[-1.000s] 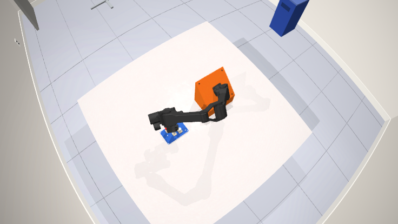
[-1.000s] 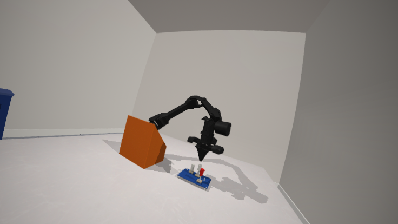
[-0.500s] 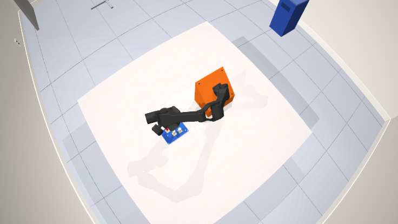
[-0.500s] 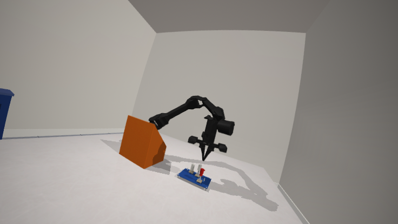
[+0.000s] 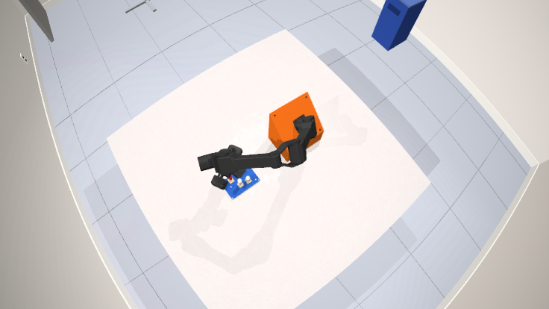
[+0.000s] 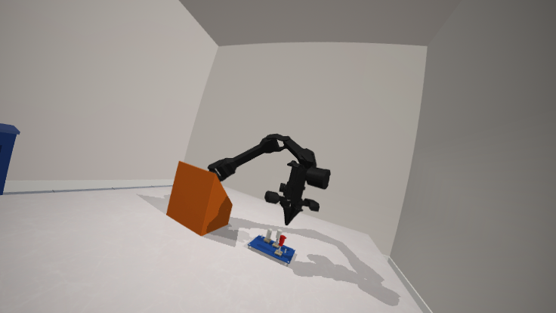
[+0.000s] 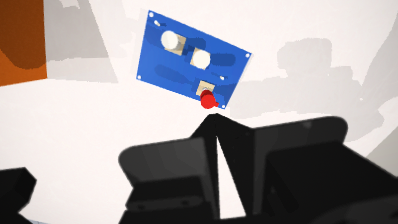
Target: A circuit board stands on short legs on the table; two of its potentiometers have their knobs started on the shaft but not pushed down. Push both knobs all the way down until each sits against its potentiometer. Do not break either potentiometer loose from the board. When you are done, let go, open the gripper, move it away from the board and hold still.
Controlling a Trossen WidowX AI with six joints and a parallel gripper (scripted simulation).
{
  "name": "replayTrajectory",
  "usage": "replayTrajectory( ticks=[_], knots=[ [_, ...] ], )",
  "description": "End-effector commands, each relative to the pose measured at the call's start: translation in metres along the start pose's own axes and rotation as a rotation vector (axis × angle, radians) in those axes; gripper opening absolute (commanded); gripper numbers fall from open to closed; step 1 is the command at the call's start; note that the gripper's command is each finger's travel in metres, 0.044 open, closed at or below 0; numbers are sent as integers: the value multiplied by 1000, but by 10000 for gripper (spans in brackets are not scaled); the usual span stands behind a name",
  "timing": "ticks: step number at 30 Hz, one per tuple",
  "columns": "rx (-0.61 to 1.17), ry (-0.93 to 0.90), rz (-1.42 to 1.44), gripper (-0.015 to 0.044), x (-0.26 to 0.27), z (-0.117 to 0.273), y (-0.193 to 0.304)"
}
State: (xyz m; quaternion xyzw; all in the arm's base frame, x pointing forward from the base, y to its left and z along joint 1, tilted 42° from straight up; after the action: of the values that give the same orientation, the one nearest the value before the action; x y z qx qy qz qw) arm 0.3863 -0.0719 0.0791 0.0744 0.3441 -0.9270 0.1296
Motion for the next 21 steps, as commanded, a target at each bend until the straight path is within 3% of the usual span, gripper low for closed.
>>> replayTrajectory(
  ticks=[1, 21],
  knots=[
    [-7, -4, 7, 0, 0, -17, 0],
    [-8, -4, 7, 0, 0, -37, 0]
  ],
)
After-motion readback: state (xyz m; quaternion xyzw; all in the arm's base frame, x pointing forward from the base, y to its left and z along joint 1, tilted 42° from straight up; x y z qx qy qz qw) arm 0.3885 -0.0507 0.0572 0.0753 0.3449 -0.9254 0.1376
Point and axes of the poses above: the point midway between the two fingers, 35 mm back from their tips, its own z axis back along the fingers, its own x axis across the jaws, y = z × x, the point moved 9 cm from there along z, back along the fingers, and after that the axes turned 14 degrees about -z, right-handed, at the moved point
